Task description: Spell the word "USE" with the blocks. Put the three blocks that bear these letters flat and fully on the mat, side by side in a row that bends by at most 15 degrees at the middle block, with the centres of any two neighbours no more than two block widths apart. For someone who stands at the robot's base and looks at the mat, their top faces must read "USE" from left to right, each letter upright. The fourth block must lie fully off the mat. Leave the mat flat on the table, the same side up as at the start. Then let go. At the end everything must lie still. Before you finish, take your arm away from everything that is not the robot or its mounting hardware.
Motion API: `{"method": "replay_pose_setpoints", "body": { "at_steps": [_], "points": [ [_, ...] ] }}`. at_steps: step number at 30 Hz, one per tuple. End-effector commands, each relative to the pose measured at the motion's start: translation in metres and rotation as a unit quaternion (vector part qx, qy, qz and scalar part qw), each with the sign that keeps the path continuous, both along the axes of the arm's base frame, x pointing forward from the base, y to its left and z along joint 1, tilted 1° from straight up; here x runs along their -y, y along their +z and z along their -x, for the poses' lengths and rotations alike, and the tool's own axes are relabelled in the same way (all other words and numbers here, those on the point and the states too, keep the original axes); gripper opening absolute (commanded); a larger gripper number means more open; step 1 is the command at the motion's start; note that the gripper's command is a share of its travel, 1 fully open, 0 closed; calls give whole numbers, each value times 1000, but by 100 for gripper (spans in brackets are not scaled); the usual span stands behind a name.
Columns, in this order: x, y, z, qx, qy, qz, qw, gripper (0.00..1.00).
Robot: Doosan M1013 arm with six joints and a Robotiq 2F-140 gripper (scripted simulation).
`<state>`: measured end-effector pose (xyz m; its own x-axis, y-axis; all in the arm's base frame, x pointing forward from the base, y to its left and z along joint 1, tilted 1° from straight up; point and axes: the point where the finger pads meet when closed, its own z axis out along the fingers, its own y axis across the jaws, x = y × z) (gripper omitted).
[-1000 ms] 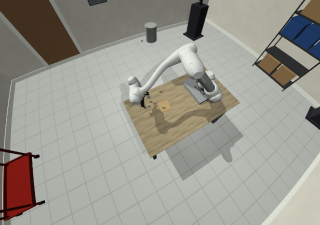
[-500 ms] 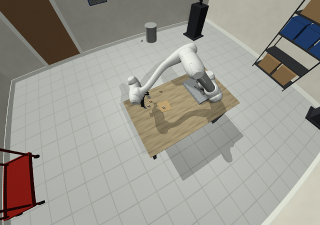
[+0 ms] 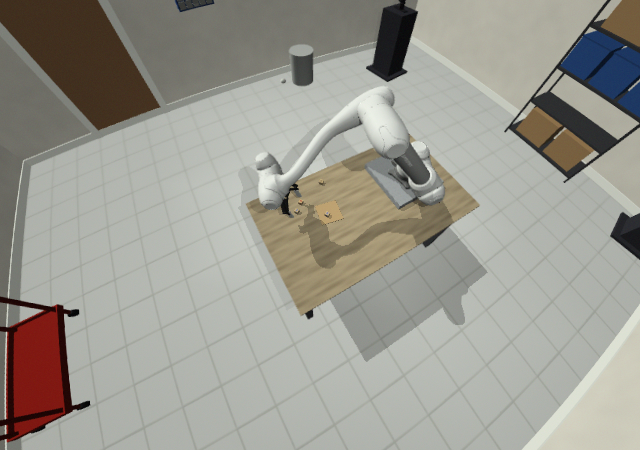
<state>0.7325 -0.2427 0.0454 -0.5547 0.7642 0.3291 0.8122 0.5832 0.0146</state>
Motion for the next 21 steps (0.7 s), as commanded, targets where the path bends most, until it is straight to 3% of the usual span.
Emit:
{"method": "replay_pose_setpoints", "body": {
  "at_steps": [1,18,21],
  "points": [
    [4,2,0,0,1,0,1000,100],
    [4,2,0,0,1,0,1000,100],
    [20,2,22,0,1,0,1000,100]
  ]
}}
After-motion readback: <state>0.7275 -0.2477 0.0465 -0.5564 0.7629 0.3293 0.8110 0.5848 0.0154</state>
